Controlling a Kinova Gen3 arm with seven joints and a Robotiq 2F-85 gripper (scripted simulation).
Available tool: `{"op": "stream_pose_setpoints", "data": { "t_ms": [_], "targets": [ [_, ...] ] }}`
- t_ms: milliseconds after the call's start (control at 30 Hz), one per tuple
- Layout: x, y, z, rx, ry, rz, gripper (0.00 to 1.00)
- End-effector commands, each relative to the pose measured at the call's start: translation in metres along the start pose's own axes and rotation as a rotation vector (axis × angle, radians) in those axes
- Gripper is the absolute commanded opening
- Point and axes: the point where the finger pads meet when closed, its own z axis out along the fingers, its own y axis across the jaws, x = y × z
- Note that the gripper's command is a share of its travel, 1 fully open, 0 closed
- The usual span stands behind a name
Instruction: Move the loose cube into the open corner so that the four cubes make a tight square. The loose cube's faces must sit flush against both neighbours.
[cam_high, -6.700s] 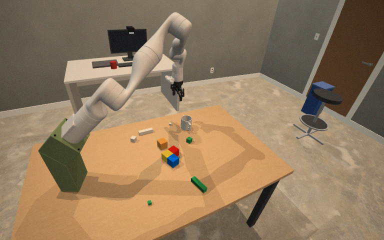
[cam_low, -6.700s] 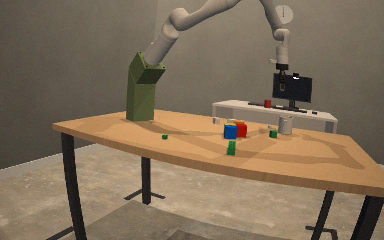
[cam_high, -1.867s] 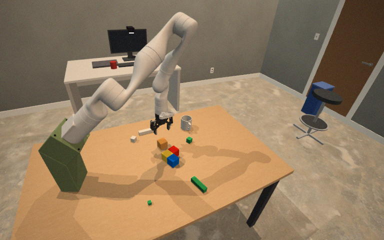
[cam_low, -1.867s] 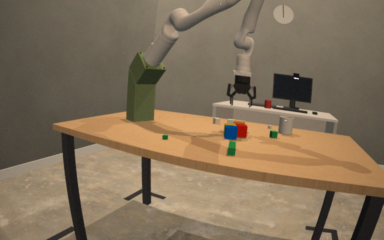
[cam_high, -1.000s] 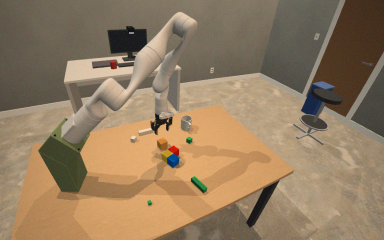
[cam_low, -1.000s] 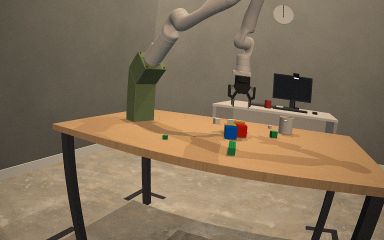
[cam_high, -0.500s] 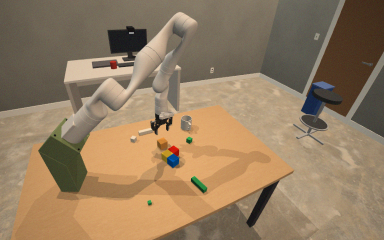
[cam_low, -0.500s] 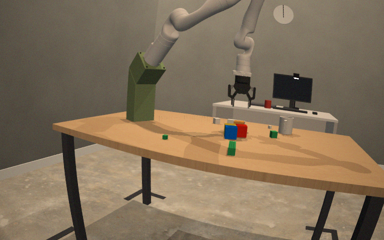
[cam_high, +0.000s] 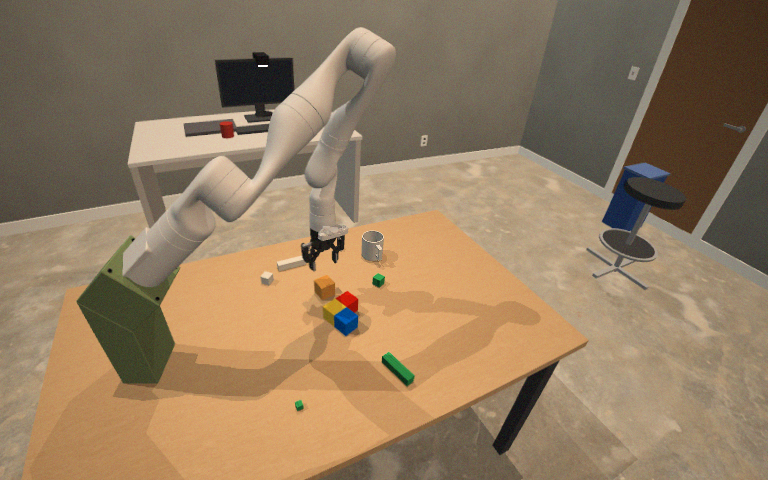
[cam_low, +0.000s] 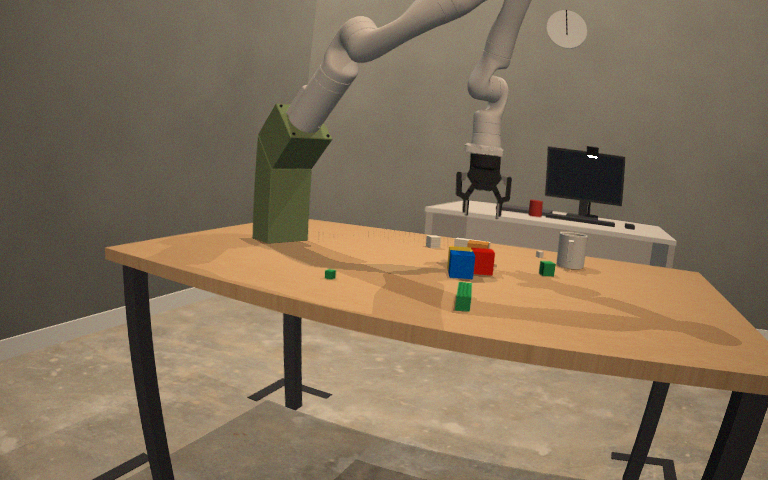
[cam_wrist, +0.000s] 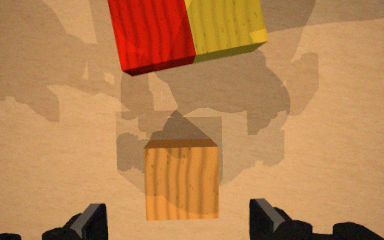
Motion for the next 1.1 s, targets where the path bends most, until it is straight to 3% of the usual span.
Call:
{"op": "stream_pose_setpoints", "data": {
  "t_ms": [0, 1067],
  "targets": [
    [0.002, 0.001, 0.005, -0.003, 0.005, 0.002, 0.81],
    [0.003, 0.002, 0.041, -0.003, 0.005, 0.002, 0.81]
  ]
}}
